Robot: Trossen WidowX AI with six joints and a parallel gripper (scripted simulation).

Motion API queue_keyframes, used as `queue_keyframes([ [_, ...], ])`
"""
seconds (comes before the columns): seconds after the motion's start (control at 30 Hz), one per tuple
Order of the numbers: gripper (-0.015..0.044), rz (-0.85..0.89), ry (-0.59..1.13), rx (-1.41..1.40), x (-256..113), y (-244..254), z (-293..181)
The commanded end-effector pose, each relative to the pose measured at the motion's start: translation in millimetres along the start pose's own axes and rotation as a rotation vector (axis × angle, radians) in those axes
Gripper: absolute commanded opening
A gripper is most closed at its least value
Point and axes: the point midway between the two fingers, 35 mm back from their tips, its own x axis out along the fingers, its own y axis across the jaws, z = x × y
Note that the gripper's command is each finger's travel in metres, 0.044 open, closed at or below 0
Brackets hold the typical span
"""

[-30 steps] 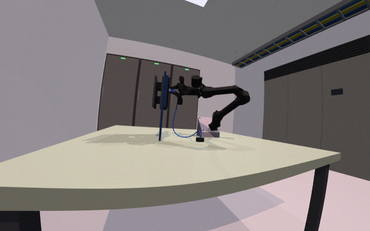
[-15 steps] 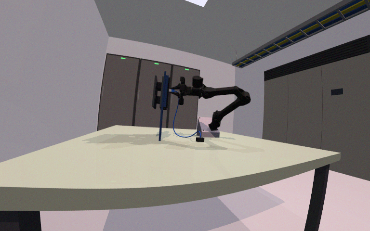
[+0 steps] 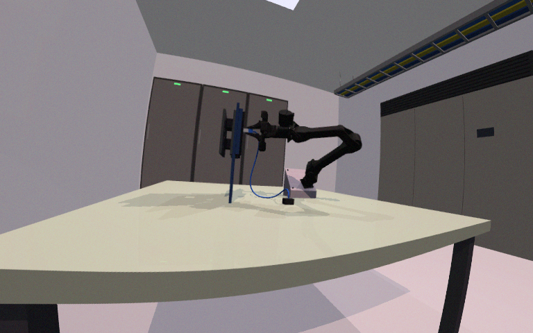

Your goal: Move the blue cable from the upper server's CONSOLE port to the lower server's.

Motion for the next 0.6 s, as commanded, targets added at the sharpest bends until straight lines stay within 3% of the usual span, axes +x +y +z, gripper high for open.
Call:
queue_keyframes([
  [0.0,0.0,-0.005,-0.004,-0.007,-3.6,-1.5,-0.8],
  [0.57,0.0,-0.005,-0.004,-0.007,-10.3,-1.4,-10.4],
])
